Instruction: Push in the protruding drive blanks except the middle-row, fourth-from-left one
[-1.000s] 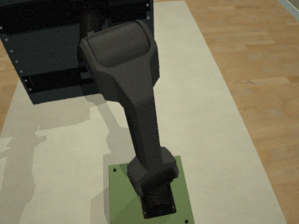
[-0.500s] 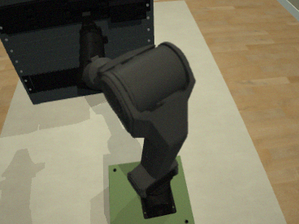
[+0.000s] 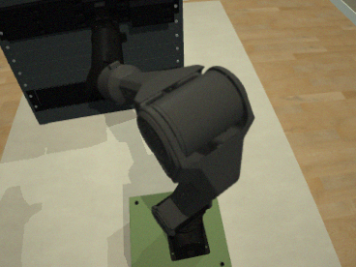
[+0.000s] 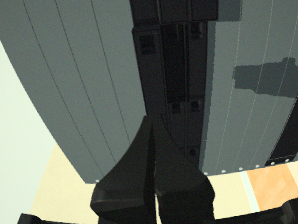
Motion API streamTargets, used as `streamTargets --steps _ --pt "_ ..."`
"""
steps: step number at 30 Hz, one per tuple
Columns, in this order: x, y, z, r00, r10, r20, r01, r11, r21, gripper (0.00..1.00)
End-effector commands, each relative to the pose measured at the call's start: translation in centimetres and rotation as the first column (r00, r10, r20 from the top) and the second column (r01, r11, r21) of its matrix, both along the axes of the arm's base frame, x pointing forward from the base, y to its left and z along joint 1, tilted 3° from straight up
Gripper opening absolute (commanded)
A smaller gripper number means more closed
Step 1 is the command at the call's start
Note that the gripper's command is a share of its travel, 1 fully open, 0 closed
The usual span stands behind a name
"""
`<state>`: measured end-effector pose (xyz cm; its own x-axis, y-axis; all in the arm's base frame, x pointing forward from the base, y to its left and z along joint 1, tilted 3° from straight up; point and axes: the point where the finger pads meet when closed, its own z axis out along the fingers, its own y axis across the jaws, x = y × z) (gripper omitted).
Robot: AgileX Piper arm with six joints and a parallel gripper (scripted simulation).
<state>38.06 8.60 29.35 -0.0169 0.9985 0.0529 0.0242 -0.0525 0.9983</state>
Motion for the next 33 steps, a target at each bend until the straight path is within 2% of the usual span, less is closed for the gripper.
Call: streamTargets --steps 1,6,11,14,33 --pt "0.0 0.0 0.1 1.0 -0.002 -0.001 0.002 1.0 0.001 0.0" --pt "0.9 0.0 0.0 1.0 -0.002 -0.001 0.002 1.0 0.001 0.0" --pt "5.0 0.1 -0.1 1.0 -0.002 -0.001 0.002 1.0 0.001 0.0" --pt "6.6 0.1 -0.1 1.0 -0.002 -0.001 0.002 1.0 0.001 0.0" --pt "6.9 0.1 -0.1 1.0 -0.002 -0.001 0.002 1.0 0.001 0.0"
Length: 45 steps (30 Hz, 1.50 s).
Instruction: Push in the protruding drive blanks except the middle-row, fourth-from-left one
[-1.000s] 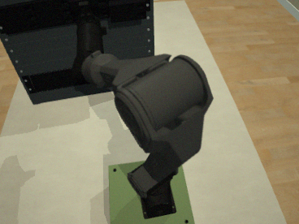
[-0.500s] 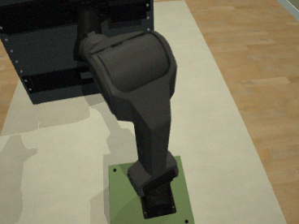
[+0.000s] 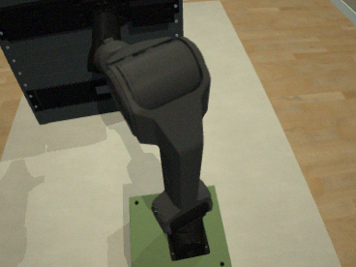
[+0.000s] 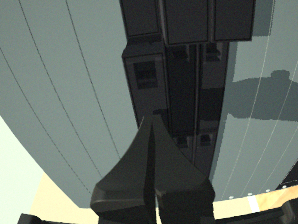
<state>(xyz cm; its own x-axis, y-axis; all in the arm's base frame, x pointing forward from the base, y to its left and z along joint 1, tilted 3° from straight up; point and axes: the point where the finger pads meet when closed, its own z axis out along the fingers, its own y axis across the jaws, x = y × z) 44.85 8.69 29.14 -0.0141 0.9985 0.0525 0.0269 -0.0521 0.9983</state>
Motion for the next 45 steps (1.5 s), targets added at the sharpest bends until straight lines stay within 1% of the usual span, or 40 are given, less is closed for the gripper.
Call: streamTargets --steps 1,4,15,21,32,38,45 --pt "0.3 0.0 0.1 1.0 0.001 0.002 -0.001 1.0 0.001 0.0" --pt "0.9 0.0 0.2 1.0 0.001 0.002 -0.001 1.0 0.001 0.0" --pt "0.9 0.0 0.2 1.0 0.001 0.002 -0.001 1.0 0.001 0.0" --pt "1.9 0.1 0.1 1.0 0.001 0.002 -0.001 1.0 0.001 0.0" --pt "1.9 0.1 0.1 1.0 0.001 0.002 -0.001 1.0 0.001 0.0" --pt "2.9 0.1 0.1 1.0 0.001 0.002 -0.001 1.0 0.001 0.0" --pt "2.9 0.1 0.0 1.0 0.001 0.002 -0.001 1.0 0.001 0.0"
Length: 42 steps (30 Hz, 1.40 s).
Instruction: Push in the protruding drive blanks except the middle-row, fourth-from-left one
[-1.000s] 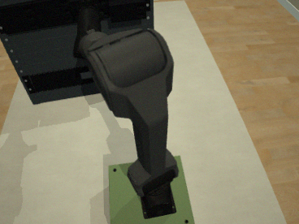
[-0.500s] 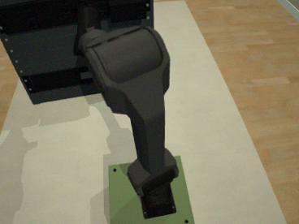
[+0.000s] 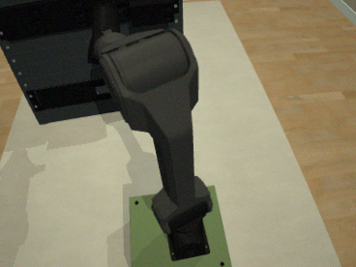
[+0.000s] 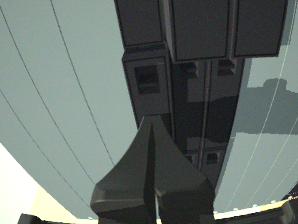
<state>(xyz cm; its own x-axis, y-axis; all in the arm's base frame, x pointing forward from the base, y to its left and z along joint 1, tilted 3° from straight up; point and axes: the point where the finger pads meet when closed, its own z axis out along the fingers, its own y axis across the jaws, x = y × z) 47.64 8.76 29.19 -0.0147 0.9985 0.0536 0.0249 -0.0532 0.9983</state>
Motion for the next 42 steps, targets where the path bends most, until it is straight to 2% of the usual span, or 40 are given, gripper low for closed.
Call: streamTargets --steps 1,42 --pt "0.14 0.0 0.0 1.0 0.0 0.0 0.0 1.0 0.0 0.0" --pt "0.91 0.01 -0.12 1.0 0.0 0.0 0.0 1.0 0.0 0.0"
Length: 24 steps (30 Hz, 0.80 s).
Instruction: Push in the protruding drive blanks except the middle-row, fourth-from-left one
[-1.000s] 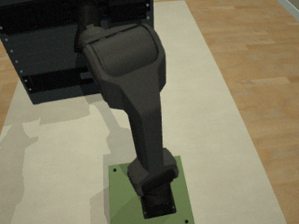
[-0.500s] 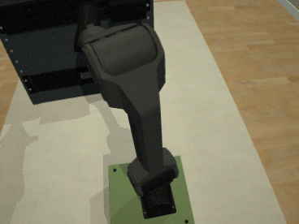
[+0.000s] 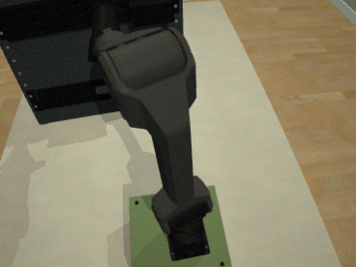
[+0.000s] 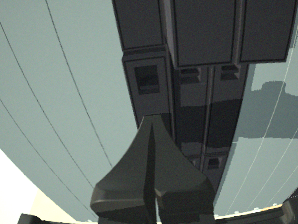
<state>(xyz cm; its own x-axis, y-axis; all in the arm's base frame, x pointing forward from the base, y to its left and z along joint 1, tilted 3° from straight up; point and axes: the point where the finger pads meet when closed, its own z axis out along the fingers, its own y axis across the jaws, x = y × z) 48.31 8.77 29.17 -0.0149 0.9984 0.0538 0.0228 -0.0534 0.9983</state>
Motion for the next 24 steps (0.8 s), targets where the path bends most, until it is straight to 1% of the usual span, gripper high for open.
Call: streamTargets --steps 1,24 --pt "0.29 -0.01 -0.11 1.0 0.0 -0.002 0.0 1.0 0.0 0.0" --pt "0.65 0.0 -0.16 1.0 0.0 -0.002 0.0 1.0 0.0 0.0"
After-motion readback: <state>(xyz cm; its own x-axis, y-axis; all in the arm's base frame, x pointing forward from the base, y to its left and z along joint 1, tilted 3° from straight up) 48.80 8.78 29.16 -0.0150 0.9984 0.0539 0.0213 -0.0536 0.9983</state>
